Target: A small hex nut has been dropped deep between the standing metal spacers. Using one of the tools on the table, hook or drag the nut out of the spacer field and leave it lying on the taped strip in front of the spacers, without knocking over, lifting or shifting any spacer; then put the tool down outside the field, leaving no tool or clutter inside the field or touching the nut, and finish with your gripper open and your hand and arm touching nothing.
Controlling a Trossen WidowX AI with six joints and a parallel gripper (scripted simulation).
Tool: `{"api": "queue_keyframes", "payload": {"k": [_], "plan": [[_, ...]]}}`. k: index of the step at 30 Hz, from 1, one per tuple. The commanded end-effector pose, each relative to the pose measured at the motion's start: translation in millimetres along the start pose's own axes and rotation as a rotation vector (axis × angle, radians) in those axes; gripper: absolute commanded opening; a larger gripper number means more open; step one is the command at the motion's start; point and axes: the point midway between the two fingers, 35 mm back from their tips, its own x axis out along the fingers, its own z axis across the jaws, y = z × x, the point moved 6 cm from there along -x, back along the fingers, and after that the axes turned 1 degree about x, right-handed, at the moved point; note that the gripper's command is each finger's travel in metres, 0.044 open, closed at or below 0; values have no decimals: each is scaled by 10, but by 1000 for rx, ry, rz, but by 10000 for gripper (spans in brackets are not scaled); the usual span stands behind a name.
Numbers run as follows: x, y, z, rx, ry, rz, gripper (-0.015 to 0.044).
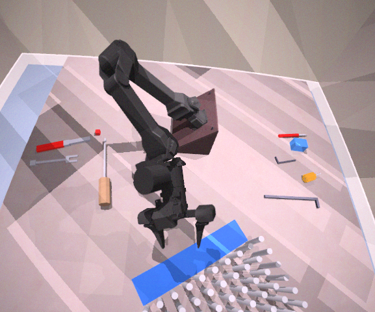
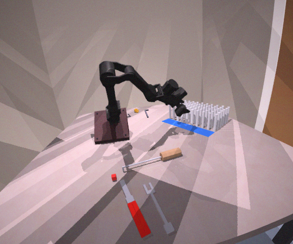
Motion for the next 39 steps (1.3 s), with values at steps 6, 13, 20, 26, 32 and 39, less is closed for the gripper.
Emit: {"api": "queue_keyframes", "payload": {"k": [6, 13, 20, 26, 32, 39], "plan": [[28, -17, -120, 153, 35, 46, 440], [17, -76, -751, 850, 304, 191, 440], [-250, -118, -1390, 1504, 681, 167, 440], [-505, -148, -1715, 1817, 910, 67, 440], [-827, -175, -2012, 2102, 1152, -110, 440], [-1196, -187, -2268, 2357, 1402, -390, 440]]}}
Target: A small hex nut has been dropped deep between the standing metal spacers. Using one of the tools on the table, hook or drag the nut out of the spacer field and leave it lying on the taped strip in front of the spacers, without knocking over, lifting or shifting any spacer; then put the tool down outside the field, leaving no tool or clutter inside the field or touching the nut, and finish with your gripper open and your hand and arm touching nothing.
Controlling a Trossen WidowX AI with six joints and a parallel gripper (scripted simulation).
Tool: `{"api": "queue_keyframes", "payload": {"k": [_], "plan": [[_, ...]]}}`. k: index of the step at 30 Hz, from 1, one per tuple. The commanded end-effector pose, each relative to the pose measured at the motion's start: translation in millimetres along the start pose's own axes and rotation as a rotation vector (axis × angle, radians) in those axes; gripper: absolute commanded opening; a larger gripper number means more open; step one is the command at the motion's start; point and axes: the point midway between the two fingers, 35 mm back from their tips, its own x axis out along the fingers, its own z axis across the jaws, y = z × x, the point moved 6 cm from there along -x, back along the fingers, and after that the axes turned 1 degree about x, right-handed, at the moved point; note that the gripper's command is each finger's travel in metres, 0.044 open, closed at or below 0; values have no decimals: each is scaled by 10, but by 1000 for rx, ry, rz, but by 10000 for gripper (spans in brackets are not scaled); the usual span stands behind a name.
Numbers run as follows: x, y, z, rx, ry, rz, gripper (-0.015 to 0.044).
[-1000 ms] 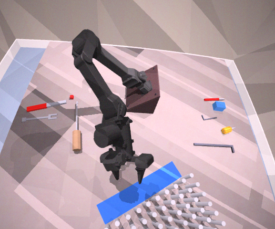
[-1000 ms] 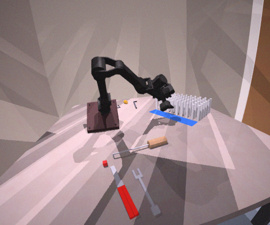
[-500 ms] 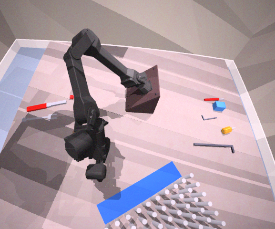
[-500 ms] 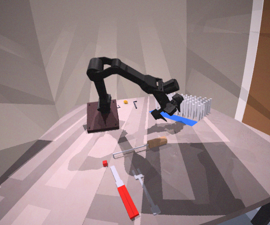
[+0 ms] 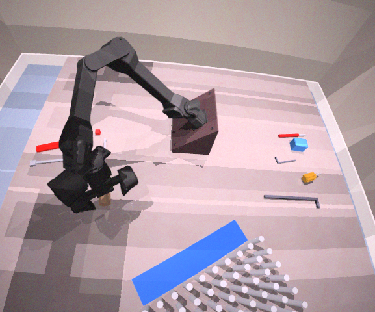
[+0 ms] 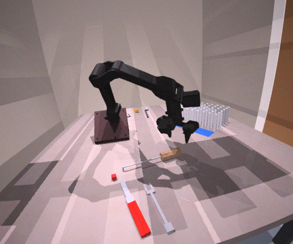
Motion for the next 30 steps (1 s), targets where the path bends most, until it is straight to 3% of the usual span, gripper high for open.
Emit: {"api": "queue_keyframes", "payload": {"k": [1, 20, 26, 30], "plan": [[-182, -433, 153, 387, 19, -143, 440], [-182, -419, 94, 387, 19, -143, 440], [-182, -419, 94, 387, 19, -143, 282], [-182, -419, 94, 387, 19, -143, 280]]}}
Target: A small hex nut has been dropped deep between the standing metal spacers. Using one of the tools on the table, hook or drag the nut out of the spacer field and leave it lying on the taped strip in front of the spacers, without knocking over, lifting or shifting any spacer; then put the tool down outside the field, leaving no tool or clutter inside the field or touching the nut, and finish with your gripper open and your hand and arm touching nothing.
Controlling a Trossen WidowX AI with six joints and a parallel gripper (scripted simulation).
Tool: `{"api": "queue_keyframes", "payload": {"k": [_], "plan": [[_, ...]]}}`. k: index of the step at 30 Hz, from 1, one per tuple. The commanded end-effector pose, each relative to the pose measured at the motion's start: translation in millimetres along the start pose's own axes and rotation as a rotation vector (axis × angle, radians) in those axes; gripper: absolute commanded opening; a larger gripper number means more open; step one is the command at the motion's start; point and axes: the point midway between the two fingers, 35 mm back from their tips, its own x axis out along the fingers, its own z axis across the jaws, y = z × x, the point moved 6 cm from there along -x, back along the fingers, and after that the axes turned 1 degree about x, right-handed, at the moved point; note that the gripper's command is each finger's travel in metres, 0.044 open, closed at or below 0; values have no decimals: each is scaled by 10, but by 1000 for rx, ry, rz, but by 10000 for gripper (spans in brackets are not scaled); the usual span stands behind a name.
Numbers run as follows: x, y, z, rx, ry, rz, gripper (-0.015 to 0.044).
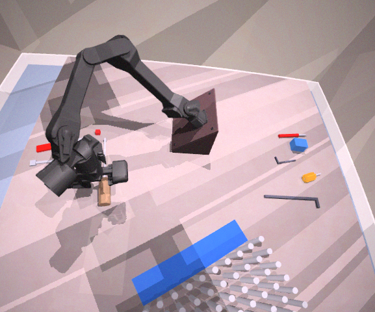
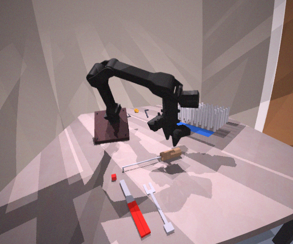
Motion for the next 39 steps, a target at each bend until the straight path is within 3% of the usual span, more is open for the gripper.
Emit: {"api": "queue_keyframes", "payload": {"k": [1, 39], "plan": [[0, -5, 0, 2, -3, -4, 280], [559, 5, 1, 3, -4, -5, 280]]}}
